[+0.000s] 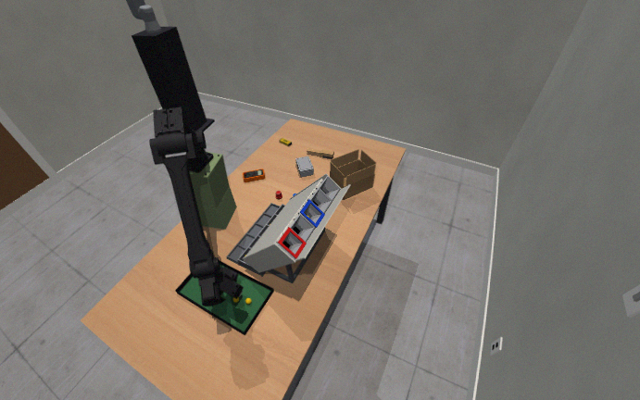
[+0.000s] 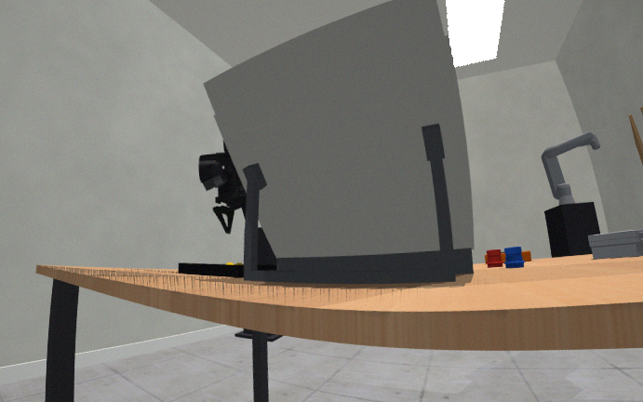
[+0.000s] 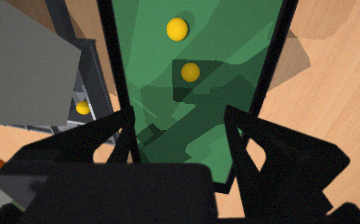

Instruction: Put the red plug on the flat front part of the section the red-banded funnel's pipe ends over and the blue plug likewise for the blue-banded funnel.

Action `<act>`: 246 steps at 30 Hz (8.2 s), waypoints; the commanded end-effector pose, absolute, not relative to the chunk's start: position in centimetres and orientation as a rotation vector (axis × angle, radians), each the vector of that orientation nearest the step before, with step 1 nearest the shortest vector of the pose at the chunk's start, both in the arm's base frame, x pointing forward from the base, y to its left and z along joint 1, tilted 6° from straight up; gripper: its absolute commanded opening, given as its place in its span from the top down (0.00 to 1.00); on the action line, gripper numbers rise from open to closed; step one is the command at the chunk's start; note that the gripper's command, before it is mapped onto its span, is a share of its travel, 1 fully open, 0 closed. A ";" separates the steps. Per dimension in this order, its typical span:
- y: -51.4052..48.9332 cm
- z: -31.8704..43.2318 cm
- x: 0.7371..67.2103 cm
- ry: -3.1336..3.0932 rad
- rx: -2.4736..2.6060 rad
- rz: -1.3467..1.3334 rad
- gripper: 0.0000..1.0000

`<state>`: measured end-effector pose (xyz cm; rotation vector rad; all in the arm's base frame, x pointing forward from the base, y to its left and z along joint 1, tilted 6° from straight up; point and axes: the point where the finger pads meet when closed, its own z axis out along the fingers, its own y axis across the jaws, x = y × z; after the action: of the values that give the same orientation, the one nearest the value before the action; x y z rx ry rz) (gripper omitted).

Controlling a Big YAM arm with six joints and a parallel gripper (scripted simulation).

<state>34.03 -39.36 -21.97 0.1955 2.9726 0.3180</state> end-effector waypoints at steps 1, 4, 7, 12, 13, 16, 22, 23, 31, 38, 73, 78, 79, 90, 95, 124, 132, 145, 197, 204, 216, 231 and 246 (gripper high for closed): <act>-39.5 -25.2 34.6 2.977 0.211 0.326 0.20; -39.4 -27.1 34.9 2.979 0.216 0.329 0.20; -39.3 -28.5 35.1 2.981 0.220 0.331 0.20; -39.3 -28.5 35.1 2.981 0.220 0.331 0.20; -39.3 -28.5 35.1 2.981 0.220 0.331 0.20; -39.3 -28.5 35.1 2.981 0.220 0.331 0.20; -39.3 -28.5 35.1 2.981 0.220 0.332 0.20; -39.3 -28.5 35.1 2.981 0.220 0.332 0.20; -39.3 -28.5 35.0 2.982 0.220 0.334 0.20; -39.2 -28.5 35.0 2.982 0.220 0.336 0.20; -39.2 -28.5 35.0 2.982 0.220 0.332 0.20; -39.2 -28.5 35.1 2.982 0.219 0.331 0.20; -39.2 -28.6 35.1 2.982 0.219 0.331 0.20; -39.2 -28.7 35.5 2.982 0.219 0.331 0.20; -39.2 -29.1 35.5 2.982 0.219 0.332 0.20; -39.0 -31.9 35.5 2.976 0.226 0.327 0.20; -39.0 -32.1 35.6 2.975 0.229 0.326 0.20; -39.3 -31.0 35.1 2.972 0.240 0.320 1.00; -39.3 -17.9 33.7 2.973 0.237 0.321 1.00; -39.3 -17.9 33.8 2.979 0.227 0.327 1.00; -39.3 -17.8 33.8 2.983 0.219 0.332 1.00; -39.4 -17.7 33.9 2.981 0.219 0.330 1.00; -39.3 -17.8 33.8 2.980 0.220 0.332 1.00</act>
<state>34.22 -38.91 -17.29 0.2168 2.9764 0.3262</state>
